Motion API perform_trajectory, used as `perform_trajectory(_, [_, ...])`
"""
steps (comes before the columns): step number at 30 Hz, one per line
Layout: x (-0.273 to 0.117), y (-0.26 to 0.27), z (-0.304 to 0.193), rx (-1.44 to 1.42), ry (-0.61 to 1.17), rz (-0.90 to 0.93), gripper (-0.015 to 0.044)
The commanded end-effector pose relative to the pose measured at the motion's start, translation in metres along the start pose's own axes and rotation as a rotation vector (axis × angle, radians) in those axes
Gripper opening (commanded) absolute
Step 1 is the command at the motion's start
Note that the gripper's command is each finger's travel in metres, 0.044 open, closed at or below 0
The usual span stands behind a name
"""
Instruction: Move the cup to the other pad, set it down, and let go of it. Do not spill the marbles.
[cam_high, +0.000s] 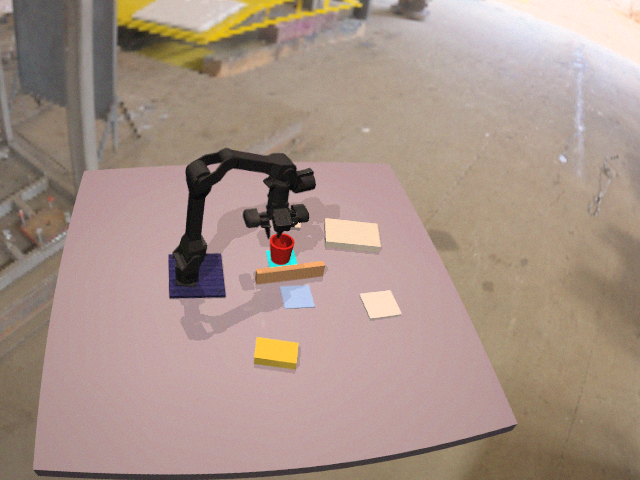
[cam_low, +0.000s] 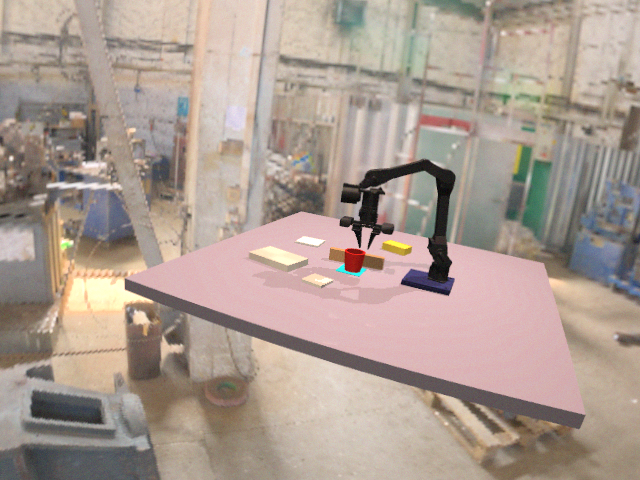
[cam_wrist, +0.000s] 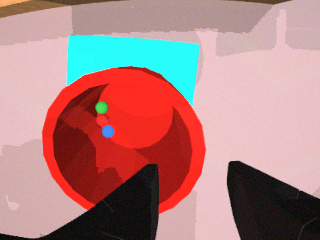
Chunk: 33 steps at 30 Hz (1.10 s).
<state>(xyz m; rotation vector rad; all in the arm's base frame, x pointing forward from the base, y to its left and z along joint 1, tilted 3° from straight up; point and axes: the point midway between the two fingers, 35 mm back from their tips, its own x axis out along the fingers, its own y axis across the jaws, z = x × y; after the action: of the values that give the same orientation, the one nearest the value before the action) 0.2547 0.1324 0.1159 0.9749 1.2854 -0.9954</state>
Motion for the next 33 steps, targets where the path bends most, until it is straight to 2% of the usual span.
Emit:
perform_trajectory(1, [0.000,0.000,0.000,0.000,0.000,-0.001,0.0180])
perform_trajectory(11, [-0.005,0.001,0.000,0.000,0.000,0.000,0.0440])
perform_trajectory(33, [-0.064,0.000,-0.001,0.006,-0.001,0.010,0.0440])
